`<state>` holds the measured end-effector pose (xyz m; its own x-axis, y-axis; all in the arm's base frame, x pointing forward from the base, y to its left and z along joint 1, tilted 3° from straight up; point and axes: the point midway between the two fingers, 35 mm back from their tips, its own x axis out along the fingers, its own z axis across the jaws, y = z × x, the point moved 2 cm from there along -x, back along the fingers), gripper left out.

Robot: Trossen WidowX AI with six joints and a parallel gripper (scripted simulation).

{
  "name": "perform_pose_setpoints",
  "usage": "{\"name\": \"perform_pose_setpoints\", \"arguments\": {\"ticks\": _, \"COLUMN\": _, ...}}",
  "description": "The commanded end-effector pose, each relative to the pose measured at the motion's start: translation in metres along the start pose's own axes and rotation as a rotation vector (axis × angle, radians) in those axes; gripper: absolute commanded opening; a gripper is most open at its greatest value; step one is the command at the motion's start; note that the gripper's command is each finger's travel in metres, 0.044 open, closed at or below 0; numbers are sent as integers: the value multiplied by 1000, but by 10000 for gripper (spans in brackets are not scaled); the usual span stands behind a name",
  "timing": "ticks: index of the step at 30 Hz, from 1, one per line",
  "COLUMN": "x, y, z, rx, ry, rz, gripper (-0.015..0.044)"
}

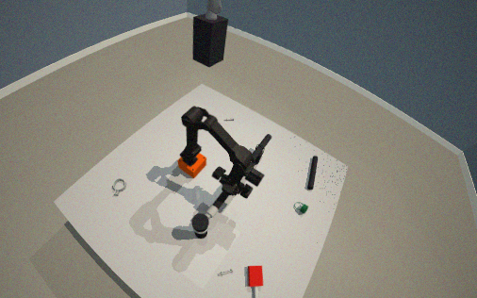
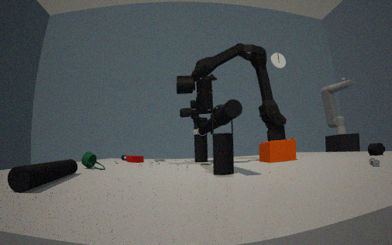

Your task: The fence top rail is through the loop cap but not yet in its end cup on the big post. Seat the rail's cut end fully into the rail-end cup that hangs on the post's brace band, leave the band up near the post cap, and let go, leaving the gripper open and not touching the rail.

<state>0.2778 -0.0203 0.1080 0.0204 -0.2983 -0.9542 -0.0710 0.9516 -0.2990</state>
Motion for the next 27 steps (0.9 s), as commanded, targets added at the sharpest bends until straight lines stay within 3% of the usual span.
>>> {"name": "perform_pose_setpoints", "arguments": {"ticks": 1, "x": -2, "y": -7, "z": 1, "rx": 1, "ry": -9, "rz": -13, "gripper": 0}}
{"name": "perform_pose_setpoints", "arguments": {"ticks": 27, "x": 2, "y": -18, "z": 0, "rx": -1, "ry": 2, "rz": 0, "gripper": 0}}
